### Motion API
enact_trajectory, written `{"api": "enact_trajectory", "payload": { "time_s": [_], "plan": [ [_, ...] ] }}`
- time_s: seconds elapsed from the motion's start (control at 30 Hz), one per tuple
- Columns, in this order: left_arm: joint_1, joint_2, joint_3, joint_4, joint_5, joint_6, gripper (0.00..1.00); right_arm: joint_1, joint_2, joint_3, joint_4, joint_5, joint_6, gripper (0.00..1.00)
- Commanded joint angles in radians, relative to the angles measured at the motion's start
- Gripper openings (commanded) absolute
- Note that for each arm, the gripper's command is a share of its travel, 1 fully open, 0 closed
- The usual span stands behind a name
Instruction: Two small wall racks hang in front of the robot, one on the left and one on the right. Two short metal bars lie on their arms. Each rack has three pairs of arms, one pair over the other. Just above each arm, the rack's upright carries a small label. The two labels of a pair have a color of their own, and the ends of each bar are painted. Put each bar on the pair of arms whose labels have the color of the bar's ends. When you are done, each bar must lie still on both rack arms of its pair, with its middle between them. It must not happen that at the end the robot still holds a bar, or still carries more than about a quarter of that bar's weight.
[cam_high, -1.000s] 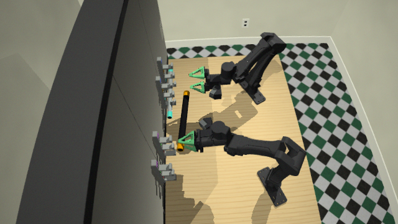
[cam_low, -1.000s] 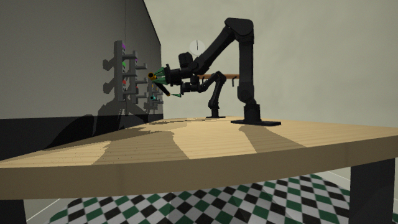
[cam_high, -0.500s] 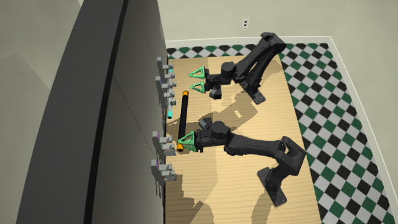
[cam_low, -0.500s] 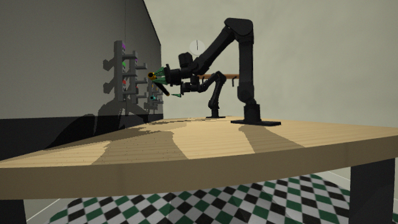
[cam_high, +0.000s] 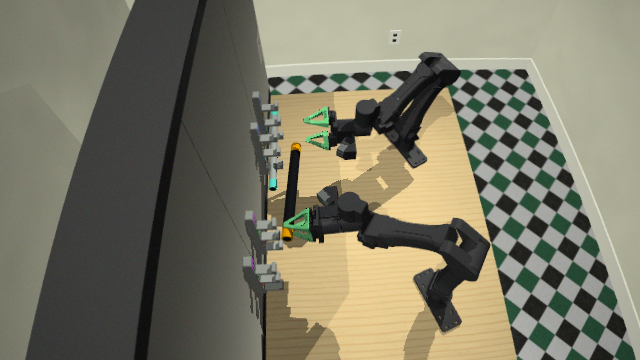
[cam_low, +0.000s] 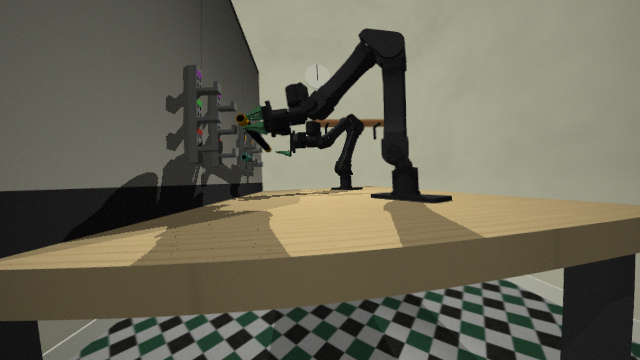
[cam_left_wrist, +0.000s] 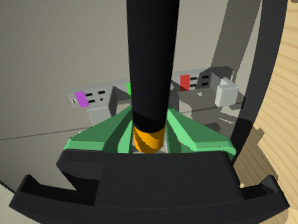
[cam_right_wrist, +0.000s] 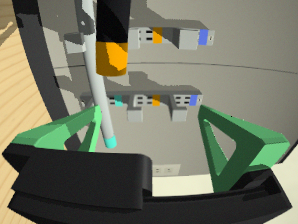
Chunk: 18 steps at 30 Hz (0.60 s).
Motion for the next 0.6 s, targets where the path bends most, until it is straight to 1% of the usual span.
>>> {"api": "enact_trajectory", "payload": {
  "time_s": [0.0,0.57],
  "plan": [
    [-0.003,-0.007,0.063,0.063,-0.004,-0.042,0.00,-0.012,0.011,-0.015,0.014,0.007,0.000,1.00],
    [-0.002,-0.008,0.044,0.079,-0.003,-0.043,0.00,-0.012,0.011,-0.015,0.014,0.007,0.000,1.00]
  ]
}}
